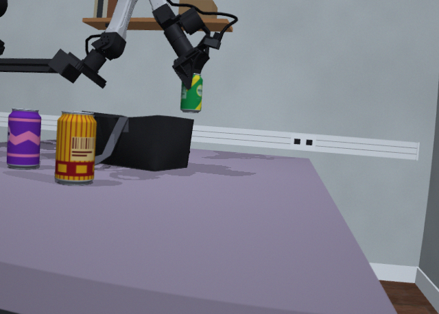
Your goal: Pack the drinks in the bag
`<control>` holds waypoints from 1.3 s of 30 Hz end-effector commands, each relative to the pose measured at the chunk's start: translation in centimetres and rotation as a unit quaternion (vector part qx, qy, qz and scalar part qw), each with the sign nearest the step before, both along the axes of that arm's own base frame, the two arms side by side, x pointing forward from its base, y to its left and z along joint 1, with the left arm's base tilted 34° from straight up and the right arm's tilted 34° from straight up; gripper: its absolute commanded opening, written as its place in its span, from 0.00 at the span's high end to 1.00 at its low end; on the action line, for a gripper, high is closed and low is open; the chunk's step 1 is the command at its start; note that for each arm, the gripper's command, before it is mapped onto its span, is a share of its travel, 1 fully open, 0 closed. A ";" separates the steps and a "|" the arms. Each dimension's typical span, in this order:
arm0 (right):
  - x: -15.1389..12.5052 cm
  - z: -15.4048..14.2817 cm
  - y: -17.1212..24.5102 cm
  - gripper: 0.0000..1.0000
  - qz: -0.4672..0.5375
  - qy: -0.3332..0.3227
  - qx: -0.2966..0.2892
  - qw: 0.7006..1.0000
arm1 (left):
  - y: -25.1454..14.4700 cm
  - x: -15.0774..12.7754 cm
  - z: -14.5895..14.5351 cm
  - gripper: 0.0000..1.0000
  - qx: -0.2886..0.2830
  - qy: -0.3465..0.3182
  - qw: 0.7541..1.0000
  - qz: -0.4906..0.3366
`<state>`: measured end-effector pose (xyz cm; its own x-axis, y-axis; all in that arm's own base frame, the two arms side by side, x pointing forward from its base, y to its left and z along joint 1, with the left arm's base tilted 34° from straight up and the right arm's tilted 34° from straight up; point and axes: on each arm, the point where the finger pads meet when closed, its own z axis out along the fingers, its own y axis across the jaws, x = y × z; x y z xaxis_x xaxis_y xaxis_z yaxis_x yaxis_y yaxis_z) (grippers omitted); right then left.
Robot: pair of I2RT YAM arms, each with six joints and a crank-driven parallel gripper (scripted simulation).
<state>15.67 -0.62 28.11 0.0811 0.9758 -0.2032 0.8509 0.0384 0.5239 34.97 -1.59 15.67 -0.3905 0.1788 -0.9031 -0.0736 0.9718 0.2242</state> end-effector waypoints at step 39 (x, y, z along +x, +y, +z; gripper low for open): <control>0.0 0.6 0.0 0.00 0.002 -0.017 -0.005 1.000 | -9.4 2.5 1.3 0.26 -0.030 -0.048 0.998 0.008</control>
<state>15.67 -0.62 28.11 0.0811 0.9758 -0.2032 0.8509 0.0384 0.5239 35.97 -9.39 14.23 -0.3912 0.1789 -0.9027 -0.0677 0.9727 0.2221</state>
